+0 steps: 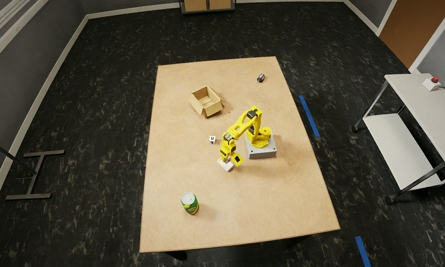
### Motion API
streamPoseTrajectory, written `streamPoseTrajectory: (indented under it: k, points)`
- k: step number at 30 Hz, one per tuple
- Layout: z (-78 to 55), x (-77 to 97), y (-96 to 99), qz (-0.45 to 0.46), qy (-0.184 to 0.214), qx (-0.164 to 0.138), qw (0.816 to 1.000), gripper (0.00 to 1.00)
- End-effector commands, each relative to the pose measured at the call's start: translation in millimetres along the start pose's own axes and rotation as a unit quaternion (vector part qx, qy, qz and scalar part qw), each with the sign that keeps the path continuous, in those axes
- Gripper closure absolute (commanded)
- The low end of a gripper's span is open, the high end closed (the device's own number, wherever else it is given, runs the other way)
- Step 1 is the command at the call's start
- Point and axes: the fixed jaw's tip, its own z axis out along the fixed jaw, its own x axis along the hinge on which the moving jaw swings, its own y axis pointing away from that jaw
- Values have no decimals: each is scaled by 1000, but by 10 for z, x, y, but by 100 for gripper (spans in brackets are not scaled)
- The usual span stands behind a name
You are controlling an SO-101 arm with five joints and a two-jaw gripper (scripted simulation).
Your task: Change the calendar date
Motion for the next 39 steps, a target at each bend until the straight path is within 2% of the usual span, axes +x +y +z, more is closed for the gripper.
streamPoseTrajectory:
  k: [1,22,23,39]
  points:
    - [11,-22,2,-4,-1,3,1000,100]
    - [64,-22,2,-5,-1,3,1000,100]
    - [157,-64,101,-11,-2,-27,1000,100]
    - [157,-64,101,-11,-2,-27,1000,100]
